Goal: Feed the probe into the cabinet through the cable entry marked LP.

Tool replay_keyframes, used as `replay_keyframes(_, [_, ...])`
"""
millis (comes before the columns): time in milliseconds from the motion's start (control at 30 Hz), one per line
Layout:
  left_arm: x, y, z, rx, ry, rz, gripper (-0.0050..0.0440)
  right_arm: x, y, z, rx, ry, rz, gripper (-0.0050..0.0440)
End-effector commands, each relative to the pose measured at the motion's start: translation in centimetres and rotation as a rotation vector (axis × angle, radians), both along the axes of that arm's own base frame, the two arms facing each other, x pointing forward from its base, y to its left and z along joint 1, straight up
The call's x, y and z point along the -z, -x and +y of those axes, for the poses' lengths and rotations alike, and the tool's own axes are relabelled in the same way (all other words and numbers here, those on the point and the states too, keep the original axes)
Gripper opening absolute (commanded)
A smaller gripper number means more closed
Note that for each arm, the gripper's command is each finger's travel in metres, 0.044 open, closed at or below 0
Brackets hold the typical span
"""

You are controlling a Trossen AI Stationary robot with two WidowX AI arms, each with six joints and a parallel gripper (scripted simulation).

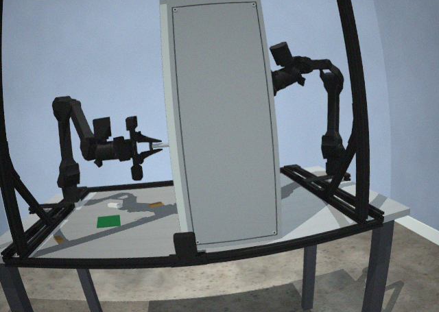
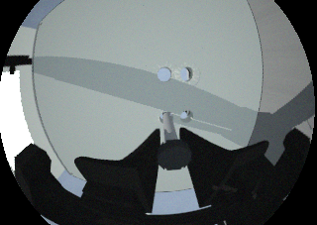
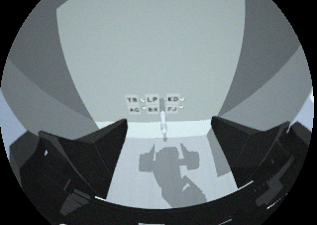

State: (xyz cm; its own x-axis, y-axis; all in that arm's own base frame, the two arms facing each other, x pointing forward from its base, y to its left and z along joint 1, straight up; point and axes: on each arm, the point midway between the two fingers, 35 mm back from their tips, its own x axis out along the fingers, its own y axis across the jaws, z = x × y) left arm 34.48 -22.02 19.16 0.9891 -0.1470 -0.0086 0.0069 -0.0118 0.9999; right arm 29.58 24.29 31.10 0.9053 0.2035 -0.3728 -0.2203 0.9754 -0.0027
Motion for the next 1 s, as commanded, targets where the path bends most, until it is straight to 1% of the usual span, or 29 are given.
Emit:
replay_keyframes(0, [-0.3,-0.7,-0.2,0.001,0.012,-0.007,0.0,0.0,0.0,0.0,-0.003,-0.002,0.003,0.044])
replay_keyframes(433, [-0.1,-2.4,0.0,0.001,0.012,-0.007,0.0,0.0,0.0,0.0,-0.003,-0.002,0.003,0.044])
replay_keyframes(733, [0.0,-2.4,0.0,0.001,0.012,-0.007,0.0,0.0,0.0,0.0,-0.003,-0.002,0.003,0.044])
replay_keyframes(967, [0.9,-2.3,0.0,0.003,0.012,-0.008,0.0,0.0,0.0,0.0,-0.003,-0.002,0.003,0.044])
